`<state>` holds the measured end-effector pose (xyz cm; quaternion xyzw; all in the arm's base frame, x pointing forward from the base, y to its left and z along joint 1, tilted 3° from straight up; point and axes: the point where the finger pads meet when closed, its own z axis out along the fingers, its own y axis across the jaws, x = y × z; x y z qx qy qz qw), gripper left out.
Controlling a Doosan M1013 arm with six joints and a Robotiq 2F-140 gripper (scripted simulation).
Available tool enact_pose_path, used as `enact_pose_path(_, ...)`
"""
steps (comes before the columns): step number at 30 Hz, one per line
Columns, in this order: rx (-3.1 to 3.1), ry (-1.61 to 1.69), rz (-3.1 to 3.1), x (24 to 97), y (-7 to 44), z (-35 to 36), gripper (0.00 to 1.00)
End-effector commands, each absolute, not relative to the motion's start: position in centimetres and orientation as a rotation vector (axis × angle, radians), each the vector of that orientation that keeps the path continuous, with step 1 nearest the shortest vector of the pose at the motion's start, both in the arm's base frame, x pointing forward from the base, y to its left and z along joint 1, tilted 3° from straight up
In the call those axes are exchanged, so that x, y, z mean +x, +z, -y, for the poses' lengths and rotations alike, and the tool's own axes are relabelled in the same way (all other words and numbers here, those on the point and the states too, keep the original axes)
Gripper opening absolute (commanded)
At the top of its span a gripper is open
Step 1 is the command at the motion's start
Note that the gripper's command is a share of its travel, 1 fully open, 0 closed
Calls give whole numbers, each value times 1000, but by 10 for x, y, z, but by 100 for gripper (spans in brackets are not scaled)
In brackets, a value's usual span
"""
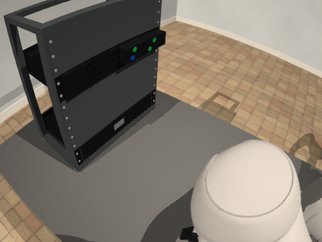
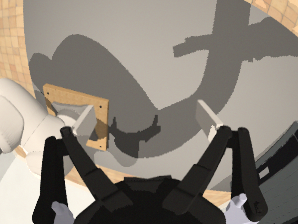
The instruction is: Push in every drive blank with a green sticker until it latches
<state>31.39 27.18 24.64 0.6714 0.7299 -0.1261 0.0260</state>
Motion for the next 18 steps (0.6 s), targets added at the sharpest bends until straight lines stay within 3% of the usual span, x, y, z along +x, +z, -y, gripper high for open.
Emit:
enact_pose_path(1, 2076, -390, -2256, 314, 246, -272, 100)
enact_pose_path(18, 2132, -379, -2260, 309, 243, -275, 100)
